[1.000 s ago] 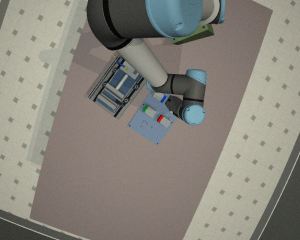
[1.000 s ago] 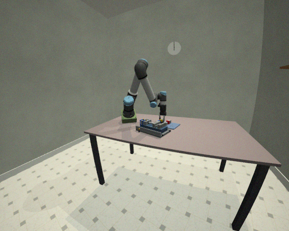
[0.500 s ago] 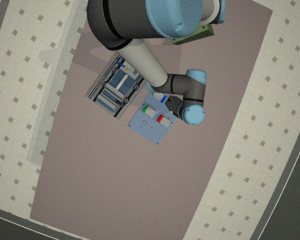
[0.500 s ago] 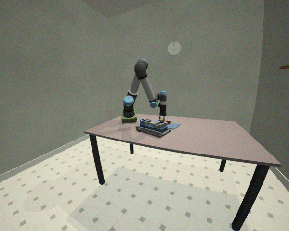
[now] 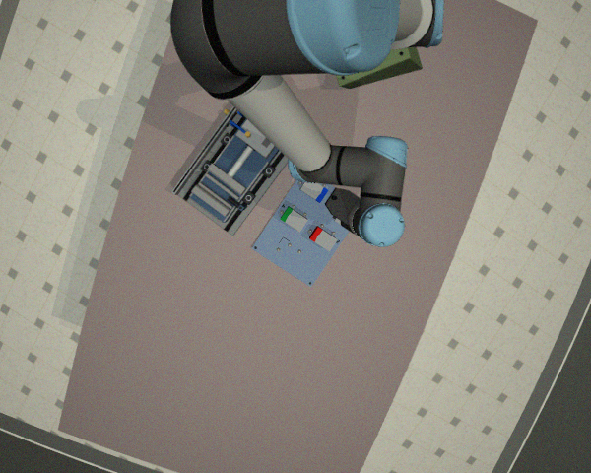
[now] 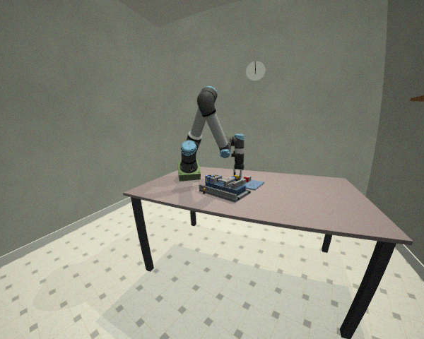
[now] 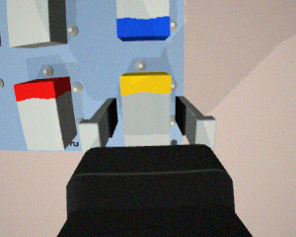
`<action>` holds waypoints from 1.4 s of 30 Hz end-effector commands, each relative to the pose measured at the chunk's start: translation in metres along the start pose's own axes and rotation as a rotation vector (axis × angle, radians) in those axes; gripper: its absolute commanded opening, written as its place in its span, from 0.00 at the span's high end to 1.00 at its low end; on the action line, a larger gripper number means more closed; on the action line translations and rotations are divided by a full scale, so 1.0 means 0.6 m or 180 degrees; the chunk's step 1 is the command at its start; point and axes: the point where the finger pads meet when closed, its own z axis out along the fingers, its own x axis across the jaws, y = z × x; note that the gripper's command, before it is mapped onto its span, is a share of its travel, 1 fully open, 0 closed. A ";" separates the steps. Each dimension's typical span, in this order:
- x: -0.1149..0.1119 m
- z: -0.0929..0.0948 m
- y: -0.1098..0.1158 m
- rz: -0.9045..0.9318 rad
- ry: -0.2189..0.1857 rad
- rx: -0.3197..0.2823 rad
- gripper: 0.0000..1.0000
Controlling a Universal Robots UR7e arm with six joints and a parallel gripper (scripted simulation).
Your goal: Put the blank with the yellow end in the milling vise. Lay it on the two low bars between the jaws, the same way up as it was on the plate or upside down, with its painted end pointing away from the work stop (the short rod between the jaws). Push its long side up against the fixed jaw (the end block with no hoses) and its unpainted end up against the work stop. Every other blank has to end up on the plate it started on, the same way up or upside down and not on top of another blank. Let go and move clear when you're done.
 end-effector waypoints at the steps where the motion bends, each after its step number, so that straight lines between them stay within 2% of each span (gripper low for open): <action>1: 0.000 -0.001 0.000 0.0001 -0.0003 -0.0002 0.00; 2: 0.000 -0.001 0.000 0.0001 -0.0003 -0.0002 0.00; 3: 0.000 -0.001 0.000 0.0001 -0.0003 -0.0002 1.00; 42: -0.001 -0.001 0.000 0.0001 -0.0003 -0.0002 1.00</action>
